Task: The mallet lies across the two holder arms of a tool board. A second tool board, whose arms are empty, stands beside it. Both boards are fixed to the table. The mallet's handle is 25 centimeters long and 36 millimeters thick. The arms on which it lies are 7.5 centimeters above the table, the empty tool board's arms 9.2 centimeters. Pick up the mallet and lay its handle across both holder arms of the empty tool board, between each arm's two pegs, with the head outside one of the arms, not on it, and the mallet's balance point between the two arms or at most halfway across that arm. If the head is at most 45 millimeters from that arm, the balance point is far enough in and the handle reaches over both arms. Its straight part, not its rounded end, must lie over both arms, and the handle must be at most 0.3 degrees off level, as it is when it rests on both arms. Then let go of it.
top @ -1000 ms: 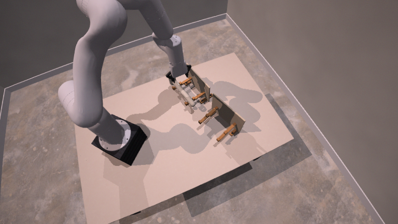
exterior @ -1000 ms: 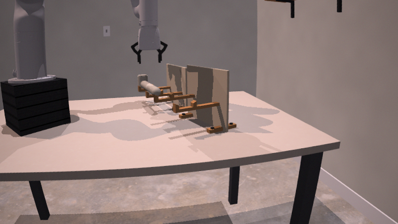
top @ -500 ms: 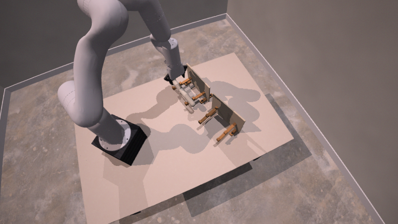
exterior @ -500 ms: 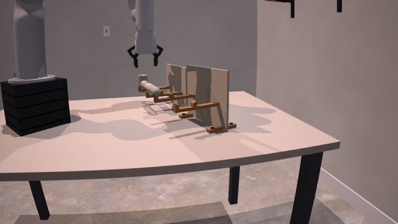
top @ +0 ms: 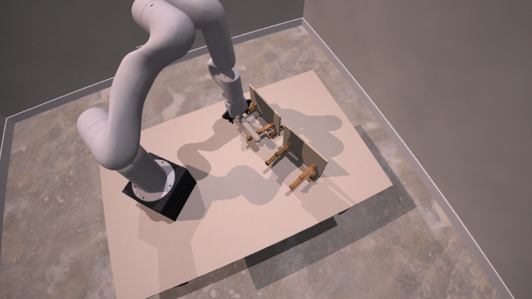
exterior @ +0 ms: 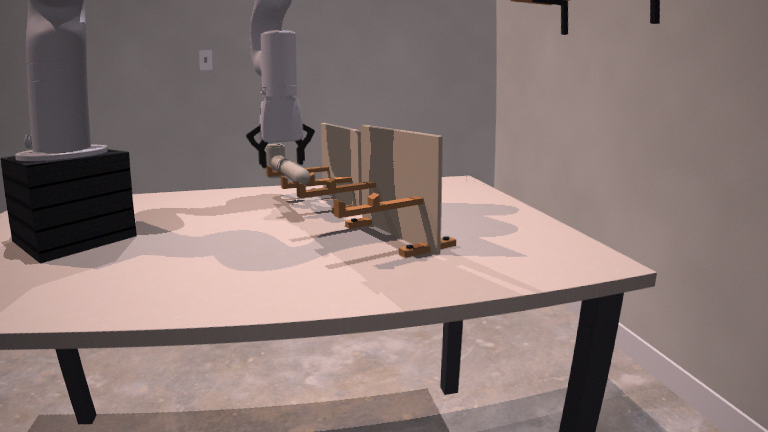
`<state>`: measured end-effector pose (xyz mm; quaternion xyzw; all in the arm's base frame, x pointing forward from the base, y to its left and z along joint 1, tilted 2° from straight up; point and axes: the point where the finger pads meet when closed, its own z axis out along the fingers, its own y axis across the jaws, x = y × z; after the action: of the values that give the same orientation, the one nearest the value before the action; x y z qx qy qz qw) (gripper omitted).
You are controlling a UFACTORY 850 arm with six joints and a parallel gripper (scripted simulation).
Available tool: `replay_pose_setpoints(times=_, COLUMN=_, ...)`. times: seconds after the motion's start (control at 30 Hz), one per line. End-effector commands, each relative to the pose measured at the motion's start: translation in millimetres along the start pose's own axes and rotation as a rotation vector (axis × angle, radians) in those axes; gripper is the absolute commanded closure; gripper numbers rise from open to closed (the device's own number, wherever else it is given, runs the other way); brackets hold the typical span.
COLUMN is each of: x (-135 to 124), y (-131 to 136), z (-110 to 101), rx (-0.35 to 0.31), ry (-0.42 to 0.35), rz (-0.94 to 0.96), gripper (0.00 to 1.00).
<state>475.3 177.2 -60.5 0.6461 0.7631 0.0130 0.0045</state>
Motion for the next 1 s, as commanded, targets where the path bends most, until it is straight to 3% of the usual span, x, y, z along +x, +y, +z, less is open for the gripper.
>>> replay_pose_setpoints(times=0.0, x=0.7, y=2.9, z=9.3, rx=-0.002, ry=0.002, rz=0.000, gripper=0.00)
replay_pose_setpoints(times=0.27, x=0.7, y=2.9, z=9.3, rx=-0.002, ry=0.002, rz=0.000, gripper=0.00)
replay_pose_setpoints(times=0.3, x=0.7, y=2.9, z=9.3, rx=-0.002, ry=0.002, rz=0.000, gripper=1.00)
replay_pose_setpoints(times=0.97, x=0.7, y=2.9, z=9.3, rx=-0.002, ry=0.002, rz=0.000, gripper=1.00)
